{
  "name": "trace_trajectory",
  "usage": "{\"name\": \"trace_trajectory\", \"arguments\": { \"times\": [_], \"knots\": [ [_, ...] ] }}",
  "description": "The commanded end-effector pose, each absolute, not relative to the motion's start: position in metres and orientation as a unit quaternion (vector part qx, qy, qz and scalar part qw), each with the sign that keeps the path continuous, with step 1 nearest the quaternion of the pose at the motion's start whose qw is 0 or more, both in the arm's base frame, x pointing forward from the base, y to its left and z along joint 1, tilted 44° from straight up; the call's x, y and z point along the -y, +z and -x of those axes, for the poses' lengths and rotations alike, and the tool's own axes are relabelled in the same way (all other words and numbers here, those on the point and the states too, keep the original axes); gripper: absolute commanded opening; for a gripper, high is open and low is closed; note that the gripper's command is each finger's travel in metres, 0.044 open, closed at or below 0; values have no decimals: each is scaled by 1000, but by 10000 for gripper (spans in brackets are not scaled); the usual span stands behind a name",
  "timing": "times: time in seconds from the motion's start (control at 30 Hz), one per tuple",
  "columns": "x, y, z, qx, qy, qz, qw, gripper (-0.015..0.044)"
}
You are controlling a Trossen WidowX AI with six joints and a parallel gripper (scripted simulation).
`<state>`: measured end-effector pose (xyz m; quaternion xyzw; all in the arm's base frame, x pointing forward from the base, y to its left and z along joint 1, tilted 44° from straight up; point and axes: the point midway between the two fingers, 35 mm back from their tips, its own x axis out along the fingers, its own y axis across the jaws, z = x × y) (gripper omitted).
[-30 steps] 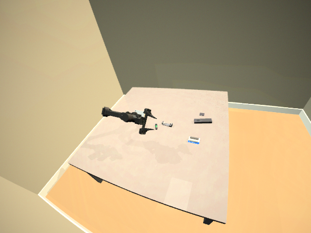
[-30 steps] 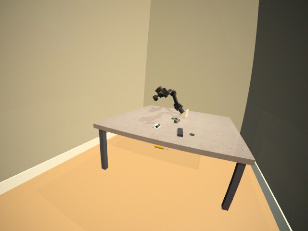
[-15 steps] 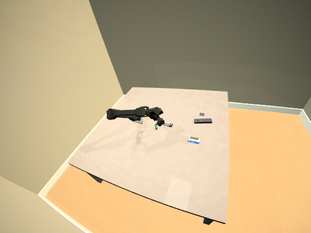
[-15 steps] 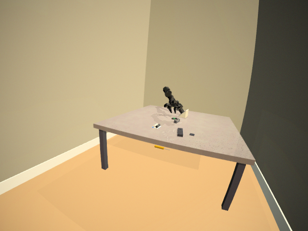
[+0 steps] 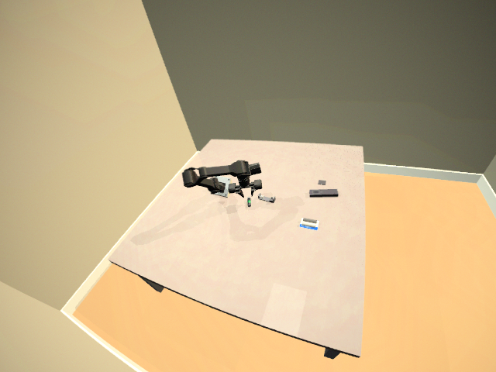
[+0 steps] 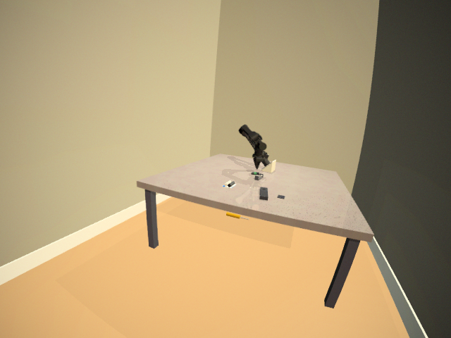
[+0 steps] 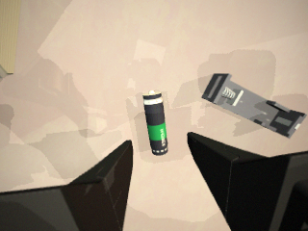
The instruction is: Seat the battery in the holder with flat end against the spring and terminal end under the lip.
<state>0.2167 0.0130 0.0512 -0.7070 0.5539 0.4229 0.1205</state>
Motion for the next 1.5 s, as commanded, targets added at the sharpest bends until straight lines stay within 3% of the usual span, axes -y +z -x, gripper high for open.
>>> {"name": "trace_trajectory", "arguments": {
  "times": [0.0, 1.13, 1.3, 1.47],
  "knots": [
    [-14, 53, -218, -550, 427, 710, 106, 223],
    [21, 17, -219, -550, 426, 710, 106, 223],
    [21, 17, -219, -550, 426, 710, 106, 92],
    [21, 17, -219, -550, 426, 710, 106, 61]
  ]
}}
